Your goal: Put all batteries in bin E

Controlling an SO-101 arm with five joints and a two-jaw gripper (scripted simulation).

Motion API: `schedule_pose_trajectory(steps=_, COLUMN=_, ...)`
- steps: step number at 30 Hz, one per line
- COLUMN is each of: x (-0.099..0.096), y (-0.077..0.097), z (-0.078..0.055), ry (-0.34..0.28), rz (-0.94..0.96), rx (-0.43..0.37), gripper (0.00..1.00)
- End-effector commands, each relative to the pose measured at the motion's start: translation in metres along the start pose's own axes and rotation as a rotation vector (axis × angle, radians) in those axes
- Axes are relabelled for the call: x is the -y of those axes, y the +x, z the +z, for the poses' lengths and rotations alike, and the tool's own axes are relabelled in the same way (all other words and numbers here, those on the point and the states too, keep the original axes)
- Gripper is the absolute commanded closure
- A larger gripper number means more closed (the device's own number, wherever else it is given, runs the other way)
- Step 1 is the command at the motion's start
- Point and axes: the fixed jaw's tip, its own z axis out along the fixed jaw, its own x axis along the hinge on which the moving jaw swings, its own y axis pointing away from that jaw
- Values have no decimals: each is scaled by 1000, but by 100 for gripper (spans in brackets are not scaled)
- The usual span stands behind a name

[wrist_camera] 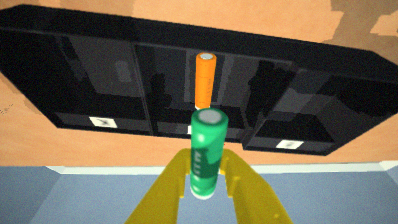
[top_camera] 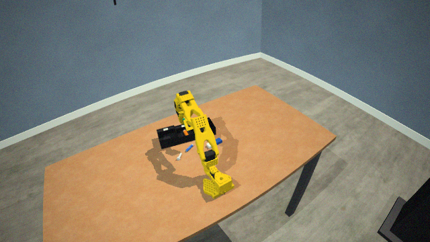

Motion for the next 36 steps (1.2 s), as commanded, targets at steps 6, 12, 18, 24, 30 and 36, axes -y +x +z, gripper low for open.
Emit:
schedule_pose_trajectory(steps=6, x=-2, y=6, z=-6, ry=0, rz=-2, rx=-56, gripper=100)
schedule_pose_trajectory(steps=12, x=-2, y=6, z=-2, ry=0, rz=-2, rx=-56, gripper=100)
schedule_pose_trajectory(steps=18, x=-2, y=5, z=0, ry=0, rz=-2, rx=-56, gripper=100)
schedule_pose_trajectory(steps=24, x=-2, y=5, z=0, ry=0, rz=-2, rx=-56, gripper=100)
schedule_pose_trajectory(steps=30, x=-2, y=5, z=1, ry=0, rz=-2, rx=-56, gripper=100)
schedule_pose_trajectory(steps=36, x=-2, y=4, z=4, ry=0, rz=-2, rx=-56, gripper=100)
